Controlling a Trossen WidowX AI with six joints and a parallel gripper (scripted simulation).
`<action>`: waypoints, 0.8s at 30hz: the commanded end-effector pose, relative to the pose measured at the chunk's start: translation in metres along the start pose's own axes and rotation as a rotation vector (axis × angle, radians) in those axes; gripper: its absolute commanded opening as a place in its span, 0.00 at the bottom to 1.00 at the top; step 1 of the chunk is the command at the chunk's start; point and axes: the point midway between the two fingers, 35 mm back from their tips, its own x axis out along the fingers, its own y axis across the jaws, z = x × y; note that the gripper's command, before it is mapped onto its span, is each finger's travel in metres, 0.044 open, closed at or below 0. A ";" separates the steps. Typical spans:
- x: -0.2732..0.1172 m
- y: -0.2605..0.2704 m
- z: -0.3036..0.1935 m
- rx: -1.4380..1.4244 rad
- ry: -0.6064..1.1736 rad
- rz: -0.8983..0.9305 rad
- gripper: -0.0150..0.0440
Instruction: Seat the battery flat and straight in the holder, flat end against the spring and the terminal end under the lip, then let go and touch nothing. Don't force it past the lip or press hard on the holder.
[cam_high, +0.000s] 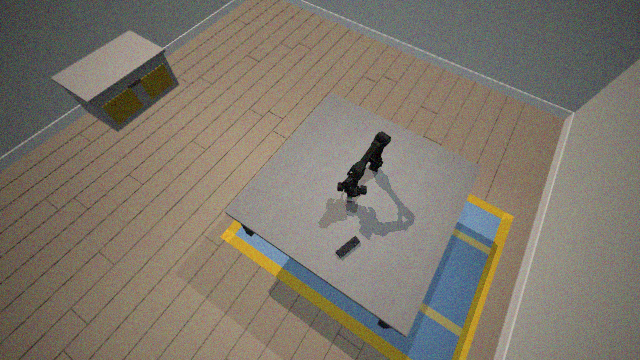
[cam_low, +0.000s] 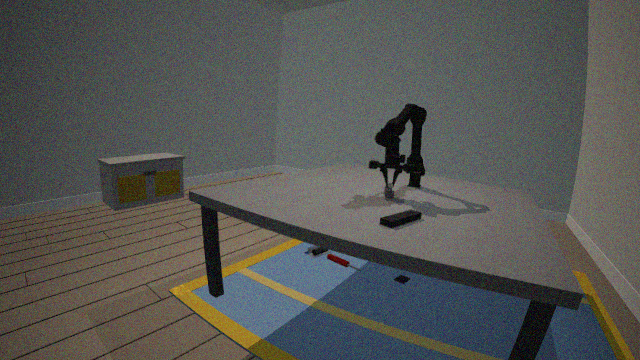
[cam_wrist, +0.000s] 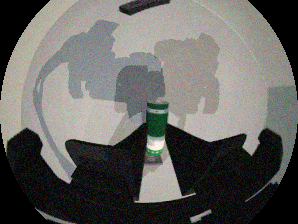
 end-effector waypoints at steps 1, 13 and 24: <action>0.000 0.000 -0.001 -0.001 -0.028 0.002 0.37; 0.006 0.000 -0.005 0.003 -0.109 0.005 0.37; 0.010 0.000 -0.009 0.004 -0.184 0.007 0.37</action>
